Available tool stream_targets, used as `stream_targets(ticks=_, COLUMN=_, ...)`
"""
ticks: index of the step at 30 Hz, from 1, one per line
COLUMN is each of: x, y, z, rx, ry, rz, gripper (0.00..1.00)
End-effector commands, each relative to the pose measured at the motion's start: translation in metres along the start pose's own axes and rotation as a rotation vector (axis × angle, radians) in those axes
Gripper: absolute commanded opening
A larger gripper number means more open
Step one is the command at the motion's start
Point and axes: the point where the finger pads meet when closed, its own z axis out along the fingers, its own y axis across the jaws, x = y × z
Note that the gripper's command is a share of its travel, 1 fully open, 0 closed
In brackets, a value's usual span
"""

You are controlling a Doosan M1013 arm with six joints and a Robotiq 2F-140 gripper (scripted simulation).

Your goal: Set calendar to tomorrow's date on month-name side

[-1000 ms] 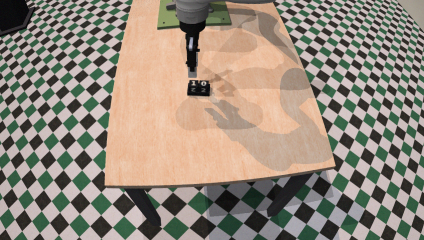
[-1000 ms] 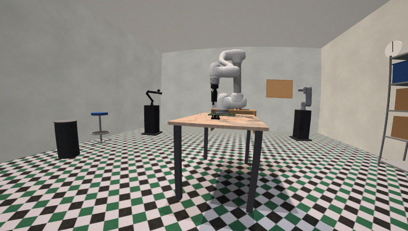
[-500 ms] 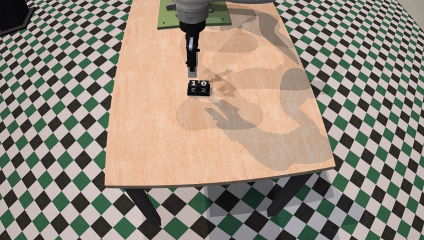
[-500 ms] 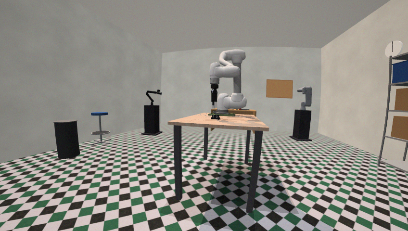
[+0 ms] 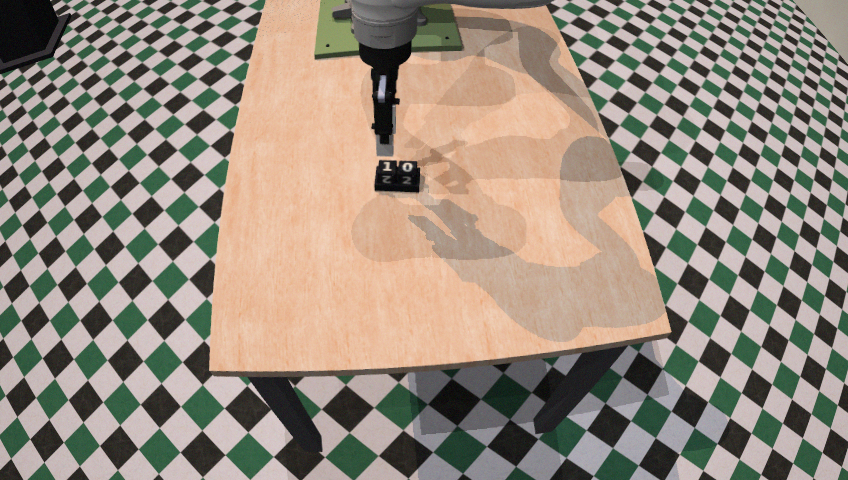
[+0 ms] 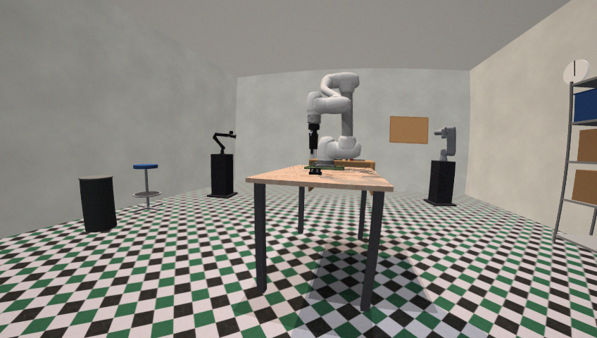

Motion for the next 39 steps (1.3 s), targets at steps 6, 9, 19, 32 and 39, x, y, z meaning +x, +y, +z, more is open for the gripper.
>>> stream_targets(ticks=6, x=0.000, y=0.000, z=0.004, rx=0.000, ry=0.000, rz=0.000, gripper=0.29)
stream_targets(ticks=9, x=0.000, y=0.000, z=0.007, rx=0.000, ry=0.000, rz=0.000, gripper=0.29)
stream_targets(ticks=19, x=0.000, y=0.000, z=0.022, rx=0.000, ry=0.000, rz=0.000, gripper=0.29)
stream_targets(ticks=32, x=0.001, y=0.000, z=0.039, rx=0.000, ry=0.000, rz=0.000, gripper=0.29)
stream_targets(ticks=39, x=0.001, y=0.000, z=0.044, rx=0.000, ry=0.000, rz=0.000, gripper=0.29)
